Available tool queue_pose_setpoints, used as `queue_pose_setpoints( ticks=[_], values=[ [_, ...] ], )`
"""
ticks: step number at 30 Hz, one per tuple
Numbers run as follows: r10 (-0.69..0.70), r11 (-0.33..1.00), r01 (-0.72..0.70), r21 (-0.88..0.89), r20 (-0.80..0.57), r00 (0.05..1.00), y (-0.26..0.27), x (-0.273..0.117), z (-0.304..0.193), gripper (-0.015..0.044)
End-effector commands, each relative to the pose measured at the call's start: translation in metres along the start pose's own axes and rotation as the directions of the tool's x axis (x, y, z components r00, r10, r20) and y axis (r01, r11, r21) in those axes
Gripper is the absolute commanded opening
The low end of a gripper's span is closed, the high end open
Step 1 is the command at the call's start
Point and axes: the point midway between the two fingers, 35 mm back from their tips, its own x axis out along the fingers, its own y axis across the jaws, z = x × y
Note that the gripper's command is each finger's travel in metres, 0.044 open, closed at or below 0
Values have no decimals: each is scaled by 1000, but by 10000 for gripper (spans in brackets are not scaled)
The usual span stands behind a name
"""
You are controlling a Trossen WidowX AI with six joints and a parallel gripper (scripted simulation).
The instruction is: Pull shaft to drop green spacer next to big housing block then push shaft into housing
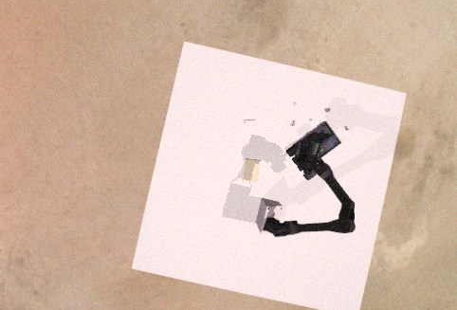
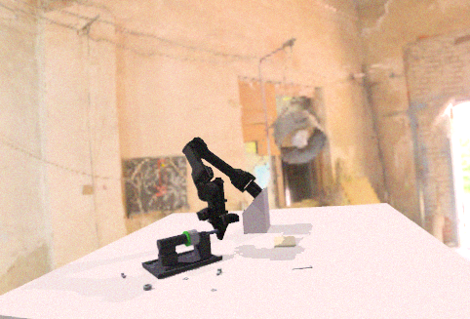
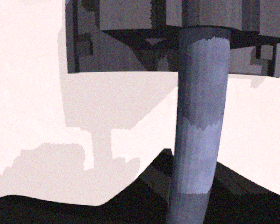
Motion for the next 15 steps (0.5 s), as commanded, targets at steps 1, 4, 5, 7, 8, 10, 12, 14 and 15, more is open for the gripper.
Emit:
queue_pose_setpoints(
  ticks=[1,4,5,7,8,10,12,14,15],
  values=[
    [1,1000,-1,-2,-4,1000,0,0,-2,0],
    [1,1000,-1,-2,-4,1000,0,0,-3,0],
    [1,1000,-1,-2,-4,1000,0,0,-3,0],
    [1,1000,-1,-2,-4,1000,0,0,-3,0],
    [1,1000,-1,-2,-4,1000,0,0,-3,0],
    [1,1000,-1,-2,-4,1000,0,0,-3,0],
    [1,1000,-1,-2,-4,1000,0,0,-3,0],
    [1,1000,-1,-2,-4,1000,0,0,-4,0],
    [1,1000,-1,-2,-4,1000,0,0,-4,0]
  ],
)
